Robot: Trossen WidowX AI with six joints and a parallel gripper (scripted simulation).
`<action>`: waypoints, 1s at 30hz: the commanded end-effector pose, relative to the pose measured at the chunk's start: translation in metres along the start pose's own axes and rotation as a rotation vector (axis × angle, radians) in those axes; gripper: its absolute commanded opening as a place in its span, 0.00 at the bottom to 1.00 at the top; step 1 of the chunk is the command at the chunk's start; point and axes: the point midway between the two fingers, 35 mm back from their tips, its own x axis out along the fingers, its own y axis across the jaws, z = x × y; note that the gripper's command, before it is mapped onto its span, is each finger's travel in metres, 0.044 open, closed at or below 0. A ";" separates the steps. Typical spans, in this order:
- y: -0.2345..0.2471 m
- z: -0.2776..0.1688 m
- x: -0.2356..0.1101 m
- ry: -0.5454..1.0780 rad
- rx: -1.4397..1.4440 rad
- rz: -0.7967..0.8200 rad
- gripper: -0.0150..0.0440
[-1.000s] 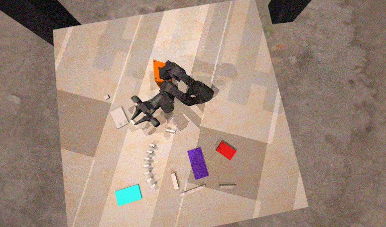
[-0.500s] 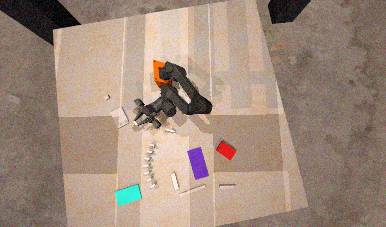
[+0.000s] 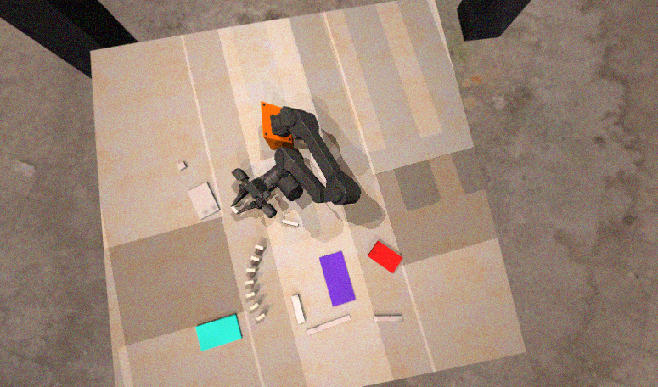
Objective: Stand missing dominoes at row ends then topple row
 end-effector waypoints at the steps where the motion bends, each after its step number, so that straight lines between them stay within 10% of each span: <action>1: 0.000 0.000 0.000 -0.007 0.005 -0.001 0.44; 5: 0.000 0.000 0.000 -0.007 0.005 -0.001 0.44; 18: 0.000 0.000 0.000 -0.007 0.005 -0.001 1.00; 30: -0.004 0.049 -0.001 -0.005 0.000 0.001 1.00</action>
